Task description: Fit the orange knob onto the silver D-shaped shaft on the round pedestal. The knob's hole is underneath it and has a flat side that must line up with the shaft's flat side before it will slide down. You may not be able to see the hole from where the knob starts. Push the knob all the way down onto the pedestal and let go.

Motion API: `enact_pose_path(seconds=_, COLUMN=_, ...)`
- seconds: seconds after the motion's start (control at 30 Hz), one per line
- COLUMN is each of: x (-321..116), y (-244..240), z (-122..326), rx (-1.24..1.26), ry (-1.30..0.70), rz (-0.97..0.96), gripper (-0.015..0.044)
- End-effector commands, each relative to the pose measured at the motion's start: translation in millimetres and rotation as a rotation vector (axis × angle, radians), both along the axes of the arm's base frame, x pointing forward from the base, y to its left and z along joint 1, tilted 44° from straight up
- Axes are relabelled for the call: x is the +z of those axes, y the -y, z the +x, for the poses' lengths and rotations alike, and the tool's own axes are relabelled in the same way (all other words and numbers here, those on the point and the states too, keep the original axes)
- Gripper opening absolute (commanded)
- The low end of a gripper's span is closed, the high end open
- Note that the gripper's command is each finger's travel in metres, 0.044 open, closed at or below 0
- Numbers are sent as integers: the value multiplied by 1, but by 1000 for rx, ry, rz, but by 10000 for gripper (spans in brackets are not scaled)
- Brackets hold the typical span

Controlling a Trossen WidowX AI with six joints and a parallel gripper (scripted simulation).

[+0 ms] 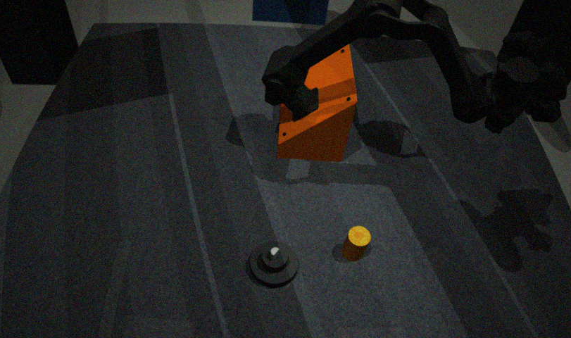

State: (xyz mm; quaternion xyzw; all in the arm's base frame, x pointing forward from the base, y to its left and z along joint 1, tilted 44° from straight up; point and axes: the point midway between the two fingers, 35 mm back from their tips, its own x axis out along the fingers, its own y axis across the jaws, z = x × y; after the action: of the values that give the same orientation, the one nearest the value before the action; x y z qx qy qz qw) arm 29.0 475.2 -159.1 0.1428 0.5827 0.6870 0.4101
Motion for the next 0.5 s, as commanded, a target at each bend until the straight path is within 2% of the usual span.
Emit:
enact_pose_path(seconds=0.0, x=0, y=0, z=0, rx=0, ry=0, rz=0, gripper=426)
enact_pose_path(seconds=0.07, x=-2, y=-2, z=8, rx=-26, ry=21, rz=-15, gripper=440)
enact_pose_path(seconds=0.23, x=-13, y=-4, z=68, rx=-185, ry=189, rz=-148, gripper=440)
enact_pose_path(seconds=0.47, x=-24, y=29, z=147, rx=-311, ry=446, rz=-412, gripper=440)
